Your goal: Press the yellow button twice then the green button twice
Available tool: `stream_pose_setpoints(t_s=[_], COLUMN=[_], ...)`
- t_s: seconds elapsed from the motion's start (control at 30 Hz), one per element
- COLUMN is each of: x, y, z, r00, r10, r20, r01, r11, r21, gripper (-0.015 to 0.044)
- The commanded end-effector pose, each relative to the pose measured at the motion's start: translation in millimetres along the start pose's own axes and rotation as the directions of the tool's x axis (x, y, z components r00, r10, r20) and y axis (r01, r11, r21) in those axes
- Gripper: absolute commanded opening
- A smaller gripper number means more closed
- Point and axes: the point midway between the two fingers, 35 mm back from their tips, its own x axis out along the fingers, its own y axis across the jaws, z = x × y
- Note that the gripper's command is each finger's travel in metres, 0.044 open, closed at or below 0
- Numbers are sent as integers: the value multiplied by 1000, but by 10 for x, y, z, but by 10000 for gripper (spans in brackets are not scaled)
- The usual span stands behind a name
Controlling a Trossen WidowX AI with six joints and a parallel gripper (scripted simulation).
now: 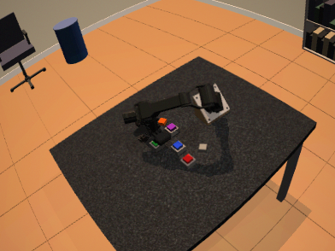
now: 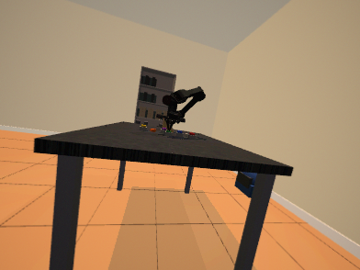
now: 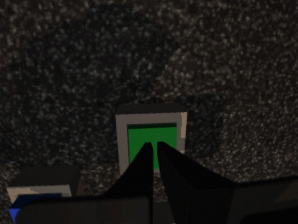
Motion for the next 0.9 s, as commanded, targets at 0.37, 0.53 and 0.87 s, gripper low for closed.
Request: stream_pose_setpoints(t_s=[0.37, 0.53, 0.87], x=[-303, -339, -753], y=[0, 27, 1461], z=[-8, -5, -128], r00=[1000, 1000, 1000], r10=[3, 3, -5], r20=[-2, -2, -3], r01=[-3, -3, 5], r11=[1000, 1000, 1000], r21=[6, 6, 11], gripper=[20, 46, 309])
